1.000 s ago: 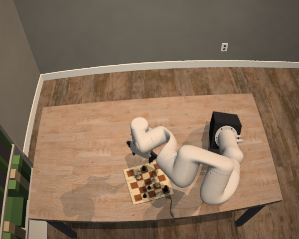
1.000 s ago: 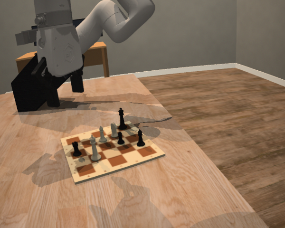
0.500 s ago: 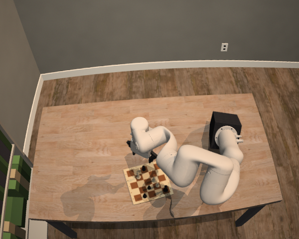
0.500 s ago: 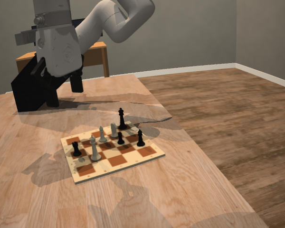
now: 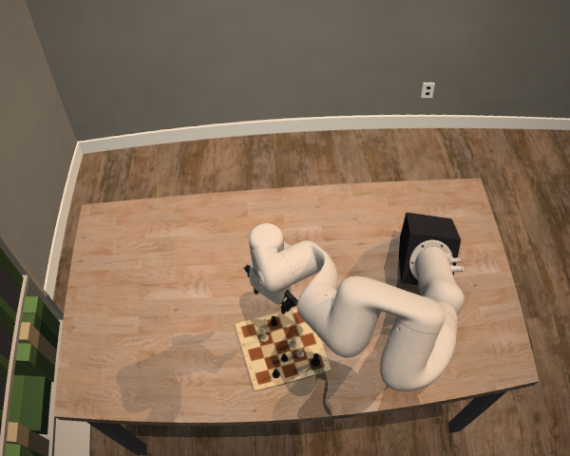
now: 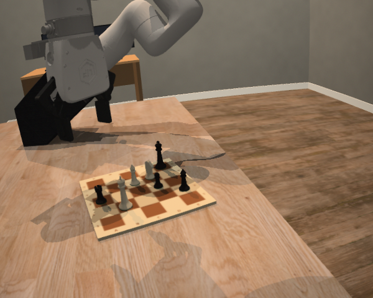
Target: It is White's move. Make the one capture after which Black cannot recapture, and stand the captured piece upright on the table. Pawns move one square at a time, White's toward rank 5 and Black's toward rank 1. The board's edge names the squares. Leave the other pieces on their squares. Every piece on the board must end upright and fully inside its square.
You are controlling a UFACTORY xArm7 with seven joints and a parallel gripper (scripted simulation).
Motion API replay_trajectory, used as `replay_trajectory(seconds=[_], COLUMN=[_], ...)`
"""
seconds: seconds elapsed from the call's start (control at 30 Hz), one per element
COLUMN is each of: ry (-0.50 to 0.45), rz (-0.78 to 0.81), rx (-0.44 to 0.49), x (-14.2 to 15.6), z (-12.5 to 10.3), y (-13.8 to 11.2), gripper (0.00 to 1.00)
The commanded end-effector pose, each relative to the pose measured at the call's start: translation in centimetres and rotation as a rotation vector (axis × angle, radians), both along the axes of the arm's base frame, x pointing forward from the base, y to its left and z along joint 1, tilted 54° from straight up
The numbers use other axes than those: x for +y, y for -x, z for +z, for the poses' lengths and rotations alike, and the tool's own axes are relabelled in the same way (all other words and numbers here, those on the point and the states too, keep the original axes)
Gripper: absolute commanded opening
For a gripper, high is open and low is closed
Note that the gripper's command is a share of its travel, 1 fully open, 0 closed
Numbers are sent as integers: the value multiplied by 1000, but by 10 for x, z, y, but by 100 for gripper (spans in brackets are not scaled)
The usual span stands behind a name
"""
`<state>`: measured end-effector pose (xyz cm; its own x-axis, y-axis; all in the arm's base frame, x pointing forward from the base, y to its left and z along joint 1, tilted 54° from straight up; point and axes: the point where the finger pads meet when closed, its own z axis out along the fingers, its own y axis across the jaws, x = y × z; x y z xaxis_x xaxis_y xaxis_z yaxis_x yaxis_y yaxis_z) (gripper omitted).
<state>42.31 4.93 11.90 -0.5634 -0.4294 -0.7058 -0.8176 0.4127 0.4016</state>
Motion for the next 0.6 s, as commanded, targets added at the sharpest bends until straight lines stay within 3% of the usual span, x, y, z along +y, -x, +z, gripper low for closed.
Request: replay_trajectory(seconds=[0.0,0.07,0.27,0.57], ry=[-18,-18,-59,-122], rz=[-111,-111,-311,-567], rx=[148,148,423,763], x=[0,0,4,12], z=[-1,-1,-4,-10], y=[-2,-2,-3,-4], gripper=[100,100,100,100])
